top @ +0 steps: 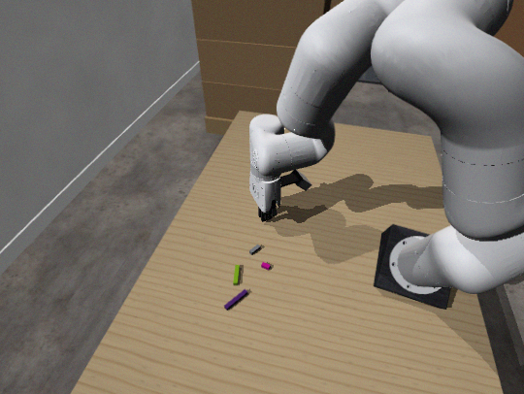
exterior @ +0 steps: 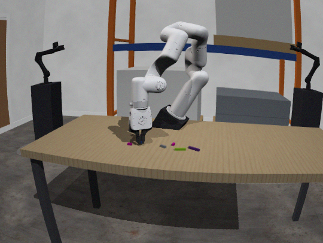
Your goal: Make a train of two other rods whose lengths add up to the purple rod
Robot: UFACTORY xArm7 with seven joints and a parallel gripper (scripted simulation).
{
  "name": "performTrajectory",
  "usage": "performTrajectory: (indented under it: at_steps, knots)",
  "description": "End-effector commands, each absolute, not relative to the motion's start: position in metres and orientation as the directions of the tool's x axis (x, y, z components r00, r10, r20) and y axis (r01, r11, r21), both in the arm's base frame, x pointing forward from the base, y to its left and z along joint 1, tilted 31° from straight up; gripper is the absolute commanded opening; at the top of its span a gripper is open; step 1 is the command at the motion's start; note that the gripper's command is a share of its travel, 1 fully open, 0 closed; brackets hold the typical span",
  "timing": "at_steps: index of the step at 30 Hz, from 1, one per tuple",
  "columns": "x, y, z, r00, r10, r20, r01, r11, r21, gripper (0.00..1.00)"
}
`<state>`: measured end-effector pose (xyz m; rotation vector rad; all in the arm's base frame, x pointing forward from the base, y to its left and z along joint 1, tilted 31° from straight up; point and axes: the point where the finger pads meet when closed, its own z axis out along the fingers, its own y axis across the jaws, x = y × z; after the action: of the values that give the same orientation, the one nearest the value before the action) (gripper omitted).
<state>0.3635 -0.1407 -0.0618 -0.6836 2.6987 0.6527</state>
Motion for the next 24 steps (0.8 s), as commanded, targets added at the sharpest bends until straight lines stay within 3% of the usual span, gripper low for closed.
performTrajectory:
  at_steps: [1,24]
  knots:
    - [0.3649,-0.1406,-0.0646,-0.848,-0.378,-0.37,-0.505,0.788,0.353,0.04]
    - [0.3659,-0.1376,-0.07,-0.848,-0.378,-0.37,-0.505,0.788,0.353,0.04]
